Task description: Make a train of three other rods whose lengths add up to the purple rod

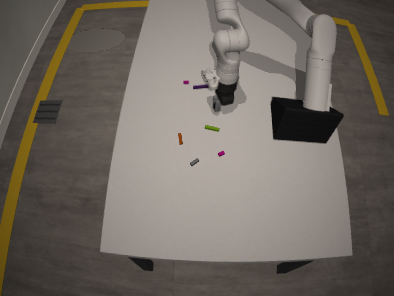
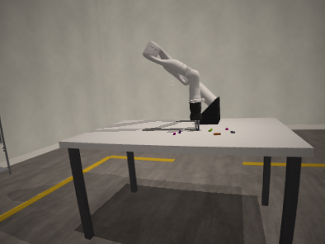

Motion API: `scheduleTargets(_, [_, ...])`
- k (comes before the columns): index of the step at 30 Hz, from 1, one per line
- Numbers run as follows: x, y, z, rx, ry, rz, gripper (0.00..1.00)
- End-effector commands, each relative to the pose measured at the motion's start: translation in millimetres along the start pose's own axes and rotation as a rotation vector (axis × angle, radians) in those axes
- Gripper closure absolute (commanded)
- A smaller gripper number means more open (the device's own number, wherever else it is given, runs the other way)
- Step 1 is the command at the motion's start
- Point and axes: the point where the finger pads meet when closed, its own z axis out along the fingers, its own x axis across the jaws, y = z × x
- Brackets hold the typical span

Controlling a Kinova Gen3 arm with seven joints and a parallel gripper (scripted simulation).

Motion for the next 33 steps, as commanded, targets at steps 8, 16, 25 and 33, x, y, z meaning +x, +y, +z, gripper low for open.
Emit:
scheduleTargets(8, [-0.1,-0.5,-0.5,0.001,0.0,0.0,0.76])
scheduleTargets(16, [-0.1,-0.5,-0.5,0.001,0.0,0.0,0.76])
scheduleTargets(25, [-0.1,-0.5,-0.5,0.001,0.0,0.0,0.76])
scheduleTargets(33, [-0.1,-0.5,-0.5,0.001,0.0,0.0,0.64])
